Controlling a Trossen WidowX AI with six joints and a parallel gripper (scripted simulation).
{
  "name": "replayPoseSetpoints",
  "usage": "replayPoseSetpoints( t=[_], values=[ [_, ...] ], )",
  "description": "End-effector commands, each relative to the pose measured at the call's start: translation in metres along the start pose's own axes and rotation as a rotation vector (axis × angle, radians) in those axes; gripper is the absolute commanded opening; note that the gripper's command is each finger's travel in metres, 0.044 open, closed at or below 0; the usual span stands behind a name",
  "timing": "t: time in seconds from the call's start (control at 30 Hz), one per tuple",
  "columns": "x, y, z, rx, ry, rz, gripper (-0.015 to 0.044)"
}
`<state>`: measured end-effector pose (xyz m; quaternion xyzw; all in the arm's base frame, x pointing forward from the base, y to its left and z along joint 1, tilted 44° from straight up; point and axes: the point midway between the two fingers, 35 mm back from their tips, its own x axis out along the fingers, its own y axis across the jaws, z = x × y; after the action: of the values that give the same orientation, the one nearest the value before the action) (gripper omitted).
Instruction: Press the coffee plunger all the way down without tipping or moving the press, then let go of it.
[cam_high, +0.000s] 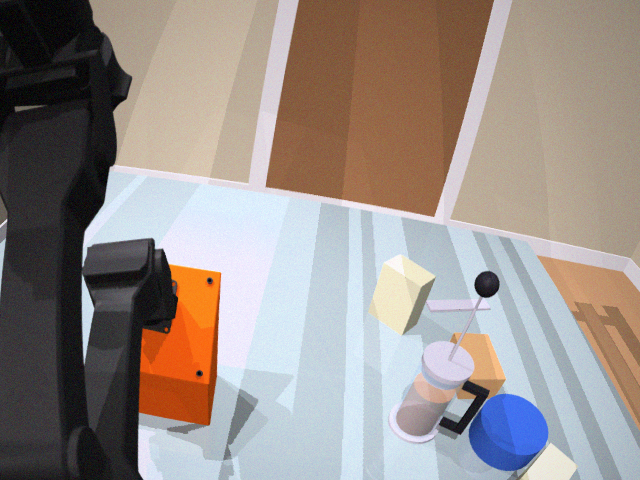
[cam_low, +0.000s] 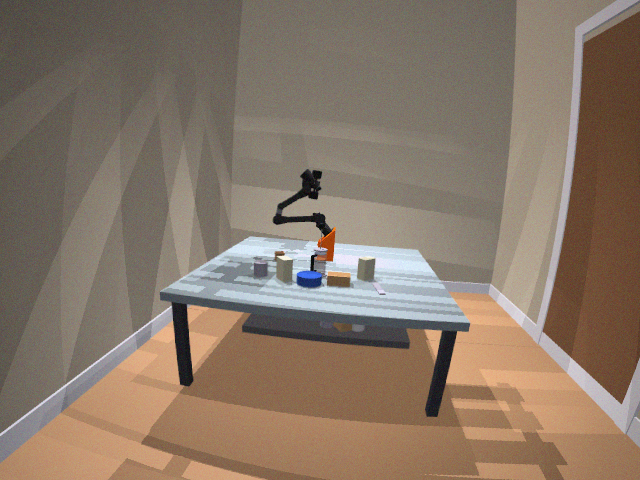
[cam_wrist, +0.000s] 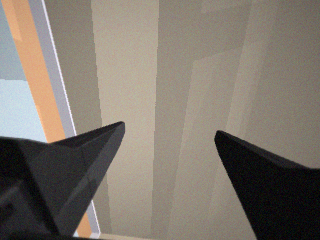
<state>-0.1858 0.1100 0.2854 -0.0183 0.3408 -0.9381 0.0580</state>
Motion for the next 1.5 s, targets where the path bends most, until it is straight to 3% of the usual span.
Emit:
replayPoseSetpoints(
  t=[0.0,0.27,0.47,0.7,1.07,1.3,1.47],
  values=[
    [0.0,-0.002,-0.002,0.005,0.009,-0.01,0.0426],
    [-0.034,-0.061,-0.065,0.166,0.317,-0.358,0.044],
    [-0.097,-0.095,-0.117,0.305,0.585,-0.68,0.044],
    [-0.2,-0.109,-0.166,0.469,0.912,-1.092,0.044],
    [-0.371,-0.05,-0.182,0.698,1.443,-1.791,0.044],
    [-0.452,0.02,-0.147,0.752,1.808,-2.237,0.044],
    [-0.489,0.071,-0.104,0.705,2.097,-2.528,0.044]
  ],
)
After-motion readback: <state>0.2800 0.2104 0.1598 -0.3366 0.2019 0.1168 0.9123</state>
